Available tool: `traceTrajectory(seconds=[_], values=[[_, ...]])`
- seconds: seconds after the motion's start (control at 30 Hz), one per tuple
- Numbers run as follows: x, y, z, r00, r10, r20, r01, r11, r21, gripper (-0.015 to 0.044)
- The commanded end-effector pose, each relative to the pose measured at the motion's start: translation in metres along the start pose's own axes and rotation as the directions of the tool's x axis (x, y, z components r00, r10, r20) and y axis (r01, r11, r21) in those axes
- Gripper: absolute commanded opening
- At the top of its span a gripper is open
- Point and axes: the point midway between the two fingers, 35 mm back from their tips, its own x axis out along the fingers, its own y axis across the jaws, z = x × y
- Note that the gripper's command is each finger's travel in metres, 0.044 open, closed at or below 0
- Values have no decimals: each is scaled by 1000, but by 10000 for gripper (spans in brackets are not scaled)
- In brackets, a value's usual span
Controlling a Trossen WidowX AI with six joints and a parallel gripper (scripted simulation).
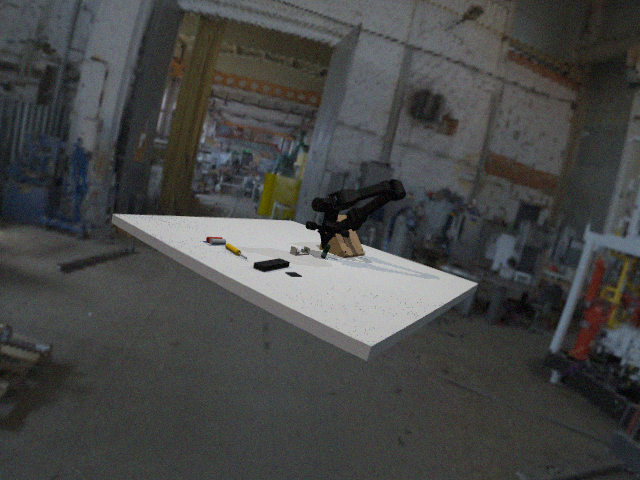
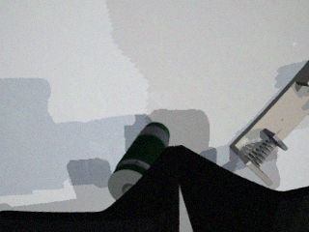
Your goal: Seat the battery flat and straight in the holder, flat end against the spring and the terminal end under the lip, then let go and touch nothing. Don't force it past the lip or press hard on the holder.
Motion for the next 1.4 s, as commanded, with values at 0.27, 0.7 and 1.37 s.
traceTrajectory(seconds=[0.27, 0.7, 1.37], values=[[2, 22, -3, 1000, 14, 0, -14, 1000, 11, 0], [0, 31, -3, 1000, 6, 0, -6, 1000, 2, 0], [-75, 32, -5, 1000, 17, 2, -17, 1000, 19, 0]])
